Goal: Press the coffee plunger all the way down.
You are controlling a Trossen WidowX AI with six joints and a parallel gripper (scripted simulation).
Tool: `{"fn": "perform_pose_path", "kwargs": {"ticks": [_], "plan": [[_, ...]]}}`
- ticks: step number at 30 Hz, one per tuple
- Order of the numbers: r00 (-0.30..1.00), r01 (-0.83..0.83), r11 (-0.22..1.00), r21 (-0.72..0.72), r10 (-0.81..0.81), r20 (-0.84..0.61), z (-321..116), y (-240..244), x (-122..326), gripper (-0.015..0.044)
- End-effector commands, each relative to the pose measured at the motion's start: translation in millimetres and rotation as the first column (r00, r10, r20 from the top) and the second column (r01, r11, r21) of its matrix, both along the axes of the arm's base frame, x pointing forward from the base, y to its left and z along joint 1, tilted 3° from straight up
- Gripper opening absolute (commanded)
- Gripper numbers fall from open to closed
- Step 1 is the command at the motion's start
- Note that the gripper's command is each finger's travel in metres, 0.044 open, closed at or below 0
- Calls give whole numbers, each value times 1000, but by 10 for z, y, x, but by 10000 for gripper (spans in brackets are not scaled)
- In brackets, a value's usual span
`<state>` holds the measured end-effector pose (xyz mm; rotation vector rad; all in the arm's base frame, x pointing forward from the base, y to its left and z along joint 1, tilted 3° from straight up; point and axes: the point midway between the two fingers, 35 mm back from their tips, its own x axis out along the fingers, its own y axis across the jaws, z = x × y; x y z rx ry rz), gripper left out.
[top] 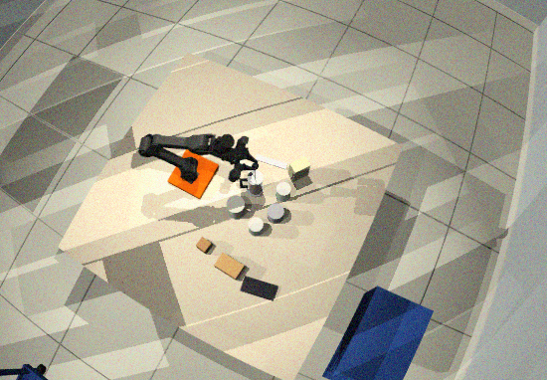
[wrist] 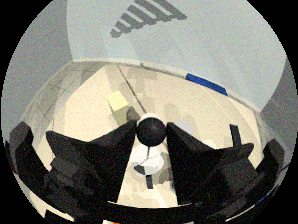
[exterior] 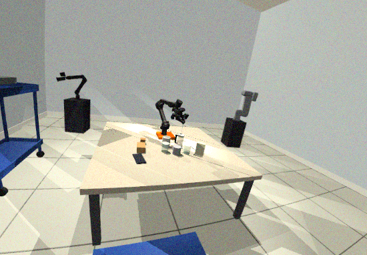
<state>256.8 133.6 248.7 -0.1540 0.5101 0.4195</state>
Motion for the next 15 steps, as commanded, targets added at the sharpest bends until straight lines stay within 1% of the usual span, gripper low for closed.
{"fn": "perform_pose_path", "kwargs": {"ticks": [1,15], "plan": [[1000,-2,1000,-3,2,1,-40,3,8,116],[1000,-2,1000,-3,2,1,-265,13,47,116]]}}
